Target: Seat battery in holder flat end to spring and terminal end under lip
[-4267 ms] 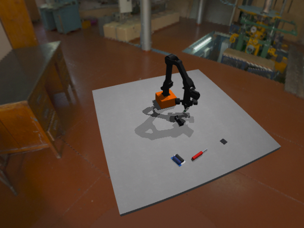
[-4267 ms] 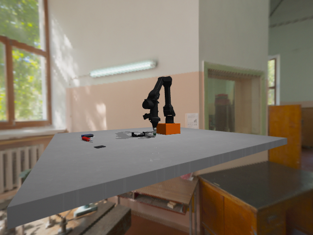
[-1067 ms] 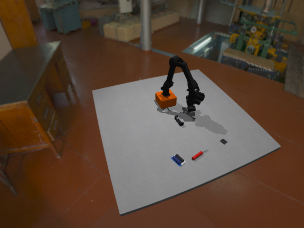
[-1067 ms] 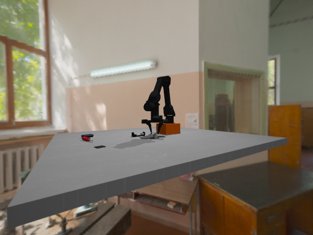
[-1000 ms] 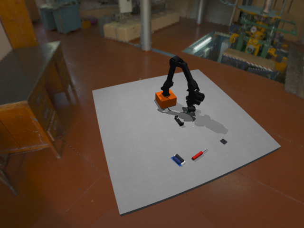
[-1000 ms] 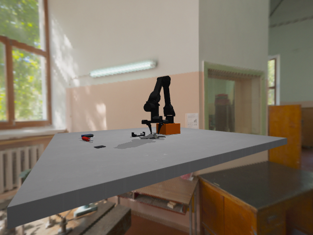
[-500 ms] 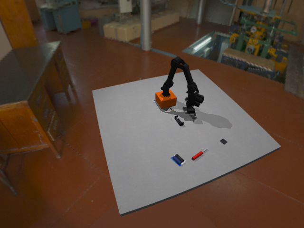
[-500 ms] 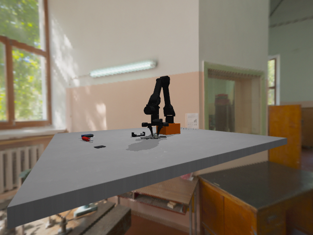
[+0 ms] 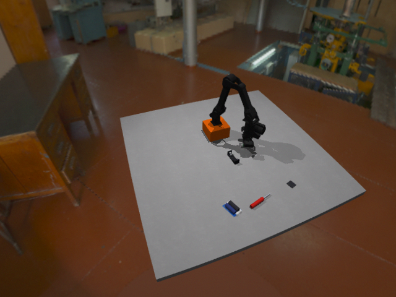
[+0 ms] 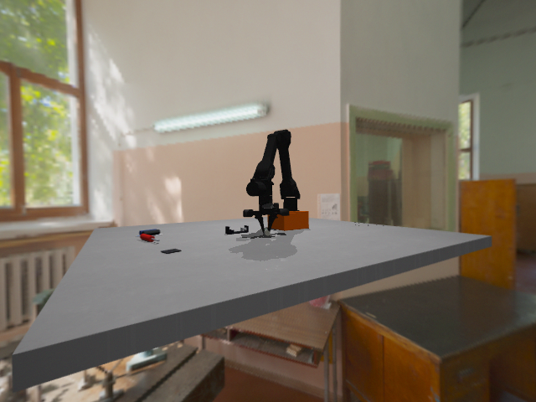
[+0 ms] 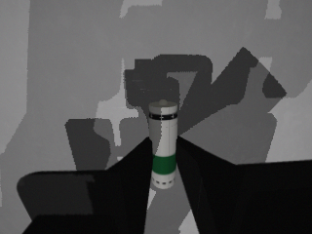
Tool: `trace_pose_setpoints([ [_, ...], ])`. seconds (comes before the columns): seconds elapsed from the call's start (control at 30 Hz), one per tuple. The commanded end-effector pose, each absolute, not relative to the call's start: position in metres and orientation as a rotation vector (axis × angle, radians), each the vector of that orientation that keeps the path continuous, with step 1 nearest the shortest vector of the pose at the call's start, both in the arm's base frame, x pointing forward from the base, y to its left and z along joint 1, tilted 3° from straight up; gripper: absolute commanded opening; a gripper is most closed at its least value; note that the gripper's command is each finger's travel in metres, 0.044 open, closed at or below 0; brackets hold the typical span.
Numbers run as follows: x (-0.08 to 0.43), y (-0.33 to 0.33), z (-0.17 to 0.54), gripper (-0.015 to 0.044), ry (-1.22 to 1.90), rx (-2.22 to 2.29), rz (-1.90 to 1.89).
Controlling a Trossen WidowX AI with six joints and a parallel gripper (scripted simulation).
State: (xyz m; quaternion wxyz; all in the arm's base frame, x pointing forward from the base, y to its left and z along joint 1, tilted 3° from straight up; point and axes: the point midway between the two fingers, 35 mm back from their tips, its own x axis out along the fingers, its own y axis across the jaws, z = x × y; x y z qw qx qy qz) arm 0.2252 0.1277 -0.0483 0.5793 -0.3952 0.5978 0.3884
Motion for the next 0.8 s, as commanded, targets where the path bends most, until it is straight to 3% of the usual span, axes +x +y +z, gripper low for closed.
trace_pose_setpoints([
  [0.0, 0.228, 0.129, -0.024, 0.0067, 1.388, -0.926, 0.908],
  [0.3, 0.230, 0.126, -0.001, 0.0067, 1.399, -0.900, 0.881],
  [0.77, 0.285, 0.047, 0.018, 0.0067, 1.548, -0.363, 0.325],
])
